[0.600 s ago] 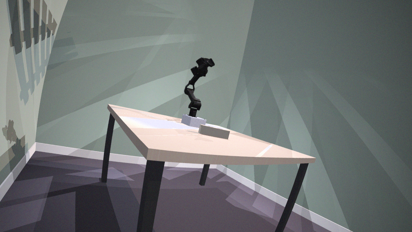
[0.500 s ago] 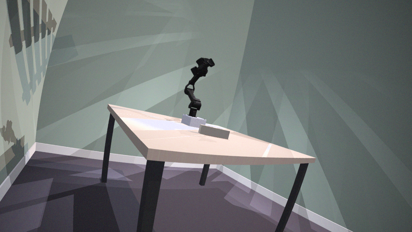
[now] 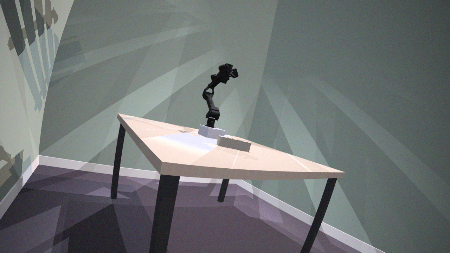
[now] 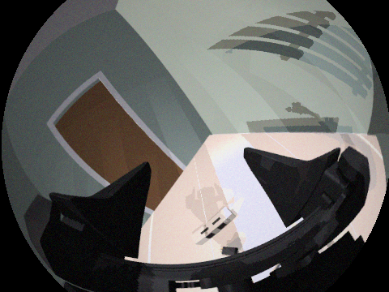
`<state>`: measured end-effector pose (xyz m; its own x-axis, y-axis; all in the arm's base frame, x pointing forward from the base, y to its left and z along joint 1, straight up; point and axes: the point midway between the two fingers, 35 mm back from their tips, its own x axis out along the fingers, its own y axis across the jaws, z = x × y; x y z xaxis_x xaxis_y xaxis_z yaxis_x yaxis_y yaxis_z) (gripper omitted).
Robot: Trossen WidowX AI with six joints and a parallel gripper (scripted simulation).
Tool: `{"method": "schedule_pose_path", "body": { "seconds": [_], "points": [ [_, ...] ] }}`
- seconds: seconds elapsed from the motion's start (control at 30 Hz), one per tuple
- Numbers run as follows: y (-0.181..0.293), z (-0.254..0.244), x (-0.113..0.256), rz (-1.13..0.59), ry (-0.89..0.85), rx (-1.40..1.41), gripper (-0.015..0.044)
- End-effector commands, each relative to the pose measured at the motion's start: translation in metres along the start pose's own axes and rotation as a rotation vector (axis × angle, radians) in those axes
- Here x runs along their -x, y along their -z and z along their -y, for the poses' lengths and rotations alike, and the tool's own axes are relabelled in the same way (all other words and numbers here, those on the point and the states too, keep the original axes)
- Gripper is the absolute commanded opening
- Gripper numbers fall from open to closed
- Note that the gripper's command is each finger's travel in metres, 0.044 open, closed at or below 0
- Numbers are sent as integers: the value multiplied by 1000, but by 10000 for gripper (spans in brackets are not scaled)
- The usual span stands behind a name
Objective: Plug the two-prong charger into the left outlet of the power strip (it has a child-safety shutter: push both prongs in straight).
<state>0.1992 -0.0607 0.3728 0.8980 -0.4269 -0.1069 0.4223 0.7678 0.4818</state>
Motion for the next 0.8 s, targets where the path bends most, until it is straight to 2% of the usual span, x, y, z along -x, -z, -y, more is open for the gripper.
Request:
{"method": "schedule_pose_path", "body": {
  "seconds": [0.0,0.77],
  "points": [
    [17,-6,-13,-76,2,85,440],
    [107,-19,-62,-435,-13,470,440]
  ]
}}
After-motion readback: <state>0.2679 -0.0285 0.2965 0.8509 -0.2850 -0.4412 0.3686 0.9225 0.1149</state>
